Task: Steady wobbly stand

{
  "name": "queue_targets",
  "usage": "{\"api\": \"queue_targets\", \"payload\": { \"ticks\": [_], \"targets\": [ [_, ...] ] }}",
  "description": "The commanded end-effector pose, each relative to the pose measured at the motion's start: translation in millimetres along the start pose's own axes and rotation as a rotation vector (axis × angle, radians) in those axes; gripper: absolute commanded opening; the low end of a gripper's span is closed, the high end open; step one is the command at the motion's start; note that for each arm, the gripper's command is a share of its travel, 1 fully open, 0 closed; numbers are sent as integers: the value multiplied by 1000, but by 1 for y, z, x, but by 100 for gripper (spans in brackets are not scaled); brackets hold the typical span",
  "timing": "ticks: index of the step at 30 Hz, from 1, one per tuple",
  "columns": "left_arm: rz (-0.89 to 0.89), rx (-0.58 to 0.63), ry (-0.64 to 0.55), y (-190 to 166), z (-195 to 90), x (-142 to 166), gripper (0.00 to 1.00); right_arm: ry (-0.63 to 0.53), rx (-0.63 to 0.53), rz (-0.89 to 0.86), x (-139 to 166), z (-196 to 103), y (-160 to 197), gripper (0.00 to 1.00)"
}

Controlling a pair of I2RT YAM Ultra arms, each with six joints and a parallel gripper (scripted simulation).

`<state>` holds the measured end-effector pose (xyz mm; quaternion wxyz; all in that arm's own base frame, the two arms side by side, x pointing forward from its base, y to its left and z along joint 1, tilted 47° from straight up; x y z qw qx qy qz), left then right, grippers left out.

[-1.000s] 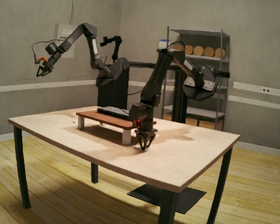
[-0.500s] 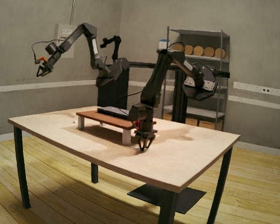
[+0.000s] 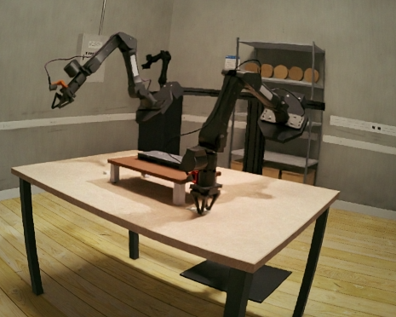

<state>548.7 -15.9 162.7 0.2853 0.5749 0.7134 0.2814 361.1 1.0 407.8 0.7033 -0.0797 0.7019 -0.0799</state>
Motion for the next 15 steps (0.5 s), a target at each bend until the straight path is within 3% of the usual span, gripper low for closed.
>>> {"api": "queue_targets", "payload": {
  "ticks": [1,6,9,15],
  "targets": [
    [5,8,-14,-4,-15,-7,42,-48,6,-11,-15,-9,-2,100],
    [4,-3,-6,0,-22,-6,42,-48,6,-11,-15,-9,-2,100],
    [-3,-47,-17,22,-29,-10,42,-48,6,-11,-15,-9,-2,100],
    [4,9,3,-2,-34,-5,42,-48,6,-11,-15,-9,-2,100]
  ]
}}
Point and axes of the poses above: on each arm, the point where the finger pads meet when closed, its own z axis out along the fingers, its own y axis across the jaws, x = y × z, the point moved 2 cm from there along -z, back along the fingers, and after that the axes turned 13 degrees about -z, right-handed, at the moved point
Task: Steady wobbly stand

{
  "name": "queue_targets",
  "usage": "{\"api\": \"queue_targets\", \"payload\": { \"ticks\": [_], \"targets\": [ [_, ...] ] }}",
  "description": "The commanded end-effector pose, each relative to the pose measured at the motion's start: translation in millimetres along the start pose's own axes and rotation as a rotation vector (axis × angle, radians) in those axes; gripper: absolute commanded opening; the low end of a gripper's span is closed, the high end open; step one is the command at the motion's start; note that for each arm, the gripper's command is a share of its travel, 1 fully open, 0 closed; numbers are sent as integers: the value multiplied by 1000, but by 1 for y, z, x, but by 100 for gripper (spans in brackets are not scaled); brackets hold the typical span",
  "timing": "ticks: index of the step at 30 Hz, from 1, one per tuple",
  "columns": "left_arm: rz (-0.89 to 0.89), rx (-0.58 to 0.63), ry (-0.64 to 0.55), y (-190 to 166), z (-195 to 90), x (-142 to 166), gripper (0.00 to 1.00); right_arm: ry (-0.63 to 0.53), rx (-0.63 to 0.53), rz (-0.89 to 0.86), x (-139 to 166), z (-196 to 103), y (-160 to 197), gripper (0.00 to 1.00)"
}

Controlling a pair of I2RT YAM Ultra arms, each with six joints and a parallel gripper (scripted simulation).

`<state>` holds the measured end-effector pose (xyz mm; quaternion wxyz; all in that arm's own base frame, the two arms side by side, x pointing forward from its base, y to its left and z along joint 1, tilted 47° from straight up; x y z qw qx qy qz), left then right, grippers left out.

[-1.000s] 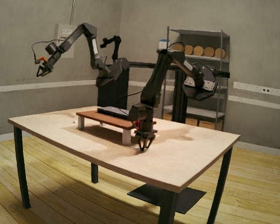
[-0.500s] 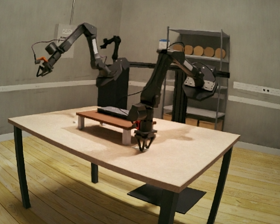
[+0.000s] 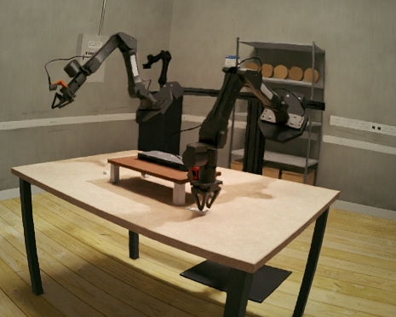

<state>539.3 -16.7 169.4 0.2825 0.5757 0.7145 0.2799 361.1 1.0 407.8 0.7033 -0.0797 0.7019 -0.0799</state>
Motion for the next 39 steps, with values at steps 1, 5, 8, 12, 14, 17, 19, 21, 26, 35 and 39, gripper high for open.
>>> {"api": "queue_targets", "payload": {
  "ticks": [1,5,8,12,14,17,19,21,26,35,39],
  "targets": [
    [4,1,0,0,-27,-5,42,-48,6,-11,-15,-9,-2,100],
    [3,10,6,-2,-44,-3,42,-48,6,-11,-15,-9,-2,100],
    [1,-4,0,2,-59,-4,42,-48,6,-11,-15,-9,-2,100],
    [2,-6,-25,1,-60,-9,42,-48,6,-11,-15,-9,-2,100],
    [2,-6,-25,1,-60,-9,42,-48,6,-11,-15,-9,-2,100],
    [11,16,-22,-9,-45,-9,42,-48,6,-11,-15,-9,-2,100],
    [9,-13,-30,2,-60,-10,42,-48,6,-11,-15,-9,-2,100],
    [1,-70,-43,23,-73,-12,42,-48,6,-11,-15,-9,-2,100],
    [4,-28,-28,11,-60,-9,42,-48,6,-11,-15,-9,-2,100],
    [3,-30,-28,12,-59,-8,0,-48,6,-11,-15,-9,-2,100],
    [3,-30,-28,12,-59,-8,0,-48,6,-11,-15,-9,-2,100]
  ]
}}
Point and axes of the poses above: on each arm, the point where the finger pads meet when closed, its own z axis out along the fingers, its own y axis across the jaws, x = y × z, the point moved 2 cm from there along -z, back along the fingers, and after that the axes turned 13 degrees about -z, right-handed, at the moved point
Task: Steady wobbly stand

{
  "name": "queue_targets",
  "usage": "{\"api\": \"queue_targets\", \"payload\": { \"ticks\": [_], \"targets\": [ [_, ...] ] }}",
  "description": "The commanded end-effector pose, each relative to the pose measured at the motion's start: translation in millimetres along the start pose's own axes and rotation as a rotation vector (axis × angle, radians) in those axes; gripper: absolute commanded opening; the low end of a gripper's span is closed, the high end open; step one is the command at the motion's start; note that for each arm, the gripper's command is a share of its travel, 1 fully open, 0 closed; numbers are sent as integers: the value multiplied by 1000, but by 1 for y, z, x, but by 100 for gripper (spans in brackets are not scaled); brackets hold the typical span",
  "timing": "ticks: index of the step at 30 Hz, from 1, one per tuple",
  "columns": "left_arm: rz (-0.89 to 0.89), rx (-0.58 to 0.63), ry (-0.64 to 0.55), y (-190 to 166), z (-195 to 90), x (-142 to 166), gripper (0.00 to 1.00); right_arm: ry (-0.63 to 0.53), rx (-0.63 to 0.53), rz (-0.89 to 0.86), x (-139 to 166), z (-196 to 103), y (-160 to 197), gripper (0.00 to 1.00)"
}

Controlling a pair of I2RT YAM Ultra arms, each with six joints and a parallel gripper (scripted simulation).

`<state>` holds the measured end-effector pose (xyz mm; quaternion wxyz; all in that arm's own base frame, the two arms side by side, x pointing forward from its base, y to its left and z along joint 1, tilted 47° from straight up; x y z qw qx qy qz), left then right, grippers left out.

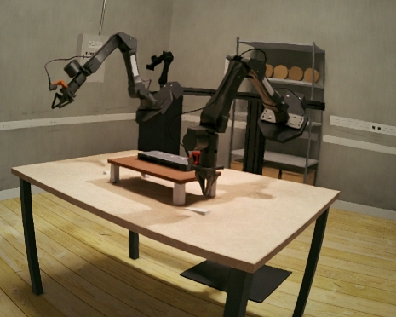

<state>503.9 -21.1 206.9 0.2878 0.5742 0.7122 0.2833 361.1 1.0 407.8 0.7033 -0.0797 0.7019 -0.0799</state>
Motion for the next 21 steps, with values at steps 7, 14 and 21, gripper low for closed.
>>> {"api": "queue_targets", "payload": {
  "ticks": [7,14,21],
  "targets": [
    [-1,23,-20,3,11,8,0,-48,6,-11,-15,-9,-2,100],
    [51,99,-254,1,23,1,0,-48,6,-11,-15,-9,-2,100],
    [48,128,-425,8,41,22,0,-48,6,-11,-15,-9,-2,100]
  ]
}}
Point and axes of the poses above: on each arm, the point where the finger pads meet when closed, its own z axis out along the fingers, its own y axis across the jaws, x = y × z, the point moved 2 cm from there along -z, back along the fingers, and after that the axes turned 13 degrees about -z, right-handed, at the moved point
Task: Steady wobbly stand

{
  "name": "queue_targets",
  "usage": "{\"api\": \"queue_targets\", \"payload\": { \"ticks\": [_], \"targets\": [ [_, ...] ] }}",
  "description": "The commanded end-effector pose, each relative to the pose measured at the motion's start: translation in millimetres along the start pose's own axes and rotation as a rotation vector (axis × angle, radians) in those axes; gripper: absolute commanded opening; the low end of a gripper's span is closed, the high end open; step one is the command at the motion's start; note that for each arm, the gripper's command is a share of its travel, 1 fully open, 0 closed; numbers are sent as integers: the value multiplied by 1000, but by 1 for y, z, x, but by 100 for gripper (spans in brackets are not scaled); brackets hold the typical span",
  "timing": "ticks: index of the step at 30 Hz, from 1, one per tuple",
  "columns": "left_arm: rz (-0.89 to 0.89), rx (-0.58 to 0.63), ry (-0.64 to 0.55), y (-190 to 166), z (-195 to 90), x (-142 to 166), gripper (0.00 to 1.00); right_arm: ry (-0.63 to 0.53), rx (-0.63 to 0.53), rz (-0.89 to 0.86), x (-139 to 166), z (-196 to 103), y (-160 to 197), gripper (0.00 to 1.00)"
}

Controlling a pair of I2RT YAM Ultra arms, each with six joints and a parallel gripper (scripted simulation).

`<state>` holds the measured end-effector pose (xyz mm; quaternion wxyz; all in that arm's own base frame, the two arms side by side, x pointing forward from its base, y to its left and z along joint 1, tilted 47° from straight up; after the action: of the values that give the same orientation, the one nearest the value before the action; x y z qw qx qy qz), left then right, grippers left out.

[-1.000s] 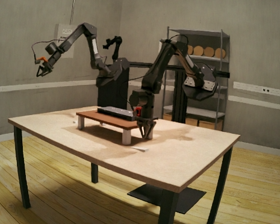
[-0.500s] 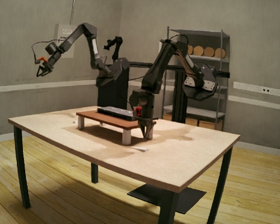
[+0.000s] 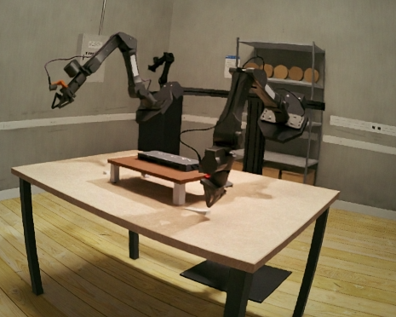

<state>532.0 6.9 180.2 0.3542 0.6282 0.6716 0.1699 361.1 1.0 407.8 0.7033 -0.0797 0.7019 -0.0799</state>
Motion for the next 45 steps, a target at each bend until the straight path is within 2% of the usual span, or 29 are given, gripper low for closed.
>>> {"api": "queue_targets", "payload": {
  "ticks": [1,2,3,5,7,8,13,14,17,22,24,25,26,28,31,34,35,39,40,45],
  "targets": [
    [35,34,-175,7,0,-3,0,-48,6,-11,-15,-9,-2,100],
    [37,32,-193,8,0,-2,0,-48,6,-11,-15,-9,-2,100],
    [7,0,-51,8,-4,2,0,-48,6,-11,-15,-9,-2,100],
    [7,0,-51,8,-4,2,0,-48,6,-11,-15,-9,-2,100],
    [26,-45,-71,24,-18,-10,0,-48,6,-11,-15,-9,-2,100],
    [-6,28,-64,7,5,20,0,-48,6,-11,-15,-9,-2,100],
    [-3,50,-151,2,8,24,0,-48,6,-11,-15,-9,-2,100],
    [11,47,-164,5,6,15,0,-48,6,-11,-15,-9,-2,100],
    [3,41,-189,6,6,27,0,-48,6,-11,-15,-9,-2,100],
    [27,14,-224,17,-3,18,0,-48,6,-11,-15,-9,-2,100],
    [52,-8,-226,25,-12,4,0,-48,6,-11,-15,-9,-2,100],
    [20,4,-192,21,-4,14,0,-48,6,-11,-15,-9,-2,100],
    [-20,36,-151,9,10,38,0,-48,6,-11,-15,-9,-2,100],
    [-25,40,-149,6,11,40,0,-48,6,-11,-15,-9,-2,100],
    [-4,7,-173,18,-4,28,0,-48,6,-11,-15,-9,-2,100],
    [0,26,-170,6,4,21,0,-48,6,-11,-15,-9,-2,100],
    [8,6,-176,16,-4,18,0,-48,6,-11,-15,-9,-2,100],
    [-3,23,-182,10,-4,20,0,-48,6,-11,-15,-9,-2,100],
    [0,14,-167,10,4,23,0,-48,6,-11,-15,-9,-2,100],
    [9,2,-171,15,-3,16,0,-48,6,-11,-15,-9,-2,100]
  ]
}}
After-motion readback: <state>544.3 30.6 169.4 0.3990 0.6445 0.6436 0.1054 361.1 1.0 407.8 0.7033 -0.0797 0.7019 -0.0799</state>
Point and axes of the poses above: on each arm, the point where the finger pads meet when closed, its own z axis out along the fingers, its own y axis across the jaws, x = y × z, the point moved 2 cm from there along -z, back along the fingers, and after that the axes turned 13 degrees about -z, right-handed, at the moved point
